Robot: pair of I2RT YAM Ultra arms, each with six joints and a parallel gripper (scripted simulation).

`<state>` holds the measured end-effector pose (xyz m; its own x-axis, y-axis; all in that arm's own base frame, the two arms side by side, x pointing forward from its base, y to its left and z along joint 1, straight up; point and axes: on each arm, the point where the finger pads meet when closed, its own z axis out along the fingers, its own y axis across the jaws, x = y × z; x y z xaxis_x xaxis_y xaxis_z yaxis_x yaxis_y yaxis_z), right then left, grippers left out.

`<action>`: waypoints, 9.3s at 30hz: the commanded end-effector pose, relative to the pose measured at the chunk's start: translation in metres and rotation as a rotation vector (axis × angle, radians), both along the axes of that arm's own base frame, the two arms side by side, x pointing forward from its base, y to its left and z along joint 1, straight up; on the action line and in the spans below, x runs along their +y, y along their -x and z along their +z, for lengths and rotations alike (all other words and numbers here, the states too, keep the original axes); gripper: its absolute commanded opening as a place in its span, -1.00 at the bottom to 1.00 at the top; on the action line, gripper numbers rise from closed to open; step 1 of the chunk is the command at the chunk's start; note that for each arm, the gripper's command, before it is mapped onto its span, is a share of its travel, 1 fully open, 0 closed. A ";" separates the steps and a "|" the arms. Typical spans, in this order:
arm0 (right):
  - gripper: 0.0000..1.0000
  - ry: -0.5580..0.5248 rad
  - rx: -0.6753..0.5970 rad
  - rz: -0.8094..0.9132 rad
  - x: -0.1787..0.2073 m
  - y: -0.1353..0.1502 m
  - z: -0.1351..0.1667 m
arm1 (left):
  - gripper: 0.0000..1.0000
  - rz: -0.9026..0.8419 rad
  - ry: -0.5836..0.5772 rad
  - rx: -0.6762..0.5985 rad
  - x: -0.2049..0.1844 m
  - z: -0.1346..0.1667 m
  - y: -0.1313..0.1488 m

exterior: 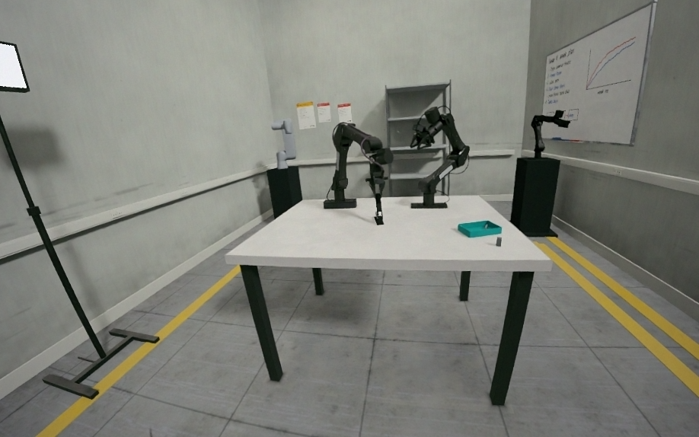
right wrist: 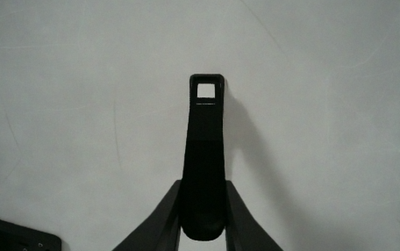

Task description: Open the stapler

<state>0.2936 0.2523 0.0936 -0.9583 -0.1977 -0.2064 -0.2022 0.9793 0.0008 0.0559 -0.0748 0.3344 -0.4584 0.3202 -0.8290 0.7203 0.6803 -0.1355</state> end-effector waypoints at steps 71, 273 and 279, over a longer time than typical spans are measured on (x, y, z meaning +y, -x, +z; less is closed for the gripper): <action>-0.08 -0.230 -0.608 0.245 0.107 -0.012 0.053 | 0.10 0.004 0.017 -0.014 0.002 0.008 0.001; -0.65 -0.111 -0.426 -0.002 0.014 -0.080 0.014 | 0.10 0.004 0.017 -0.014 0.002 0.008 0.001; -0.65 -0.102 -0.394 0.004 0.014 -0.083 0.013 | 0.10 0.004 0.017 -0.014 0.002 0.008 0.001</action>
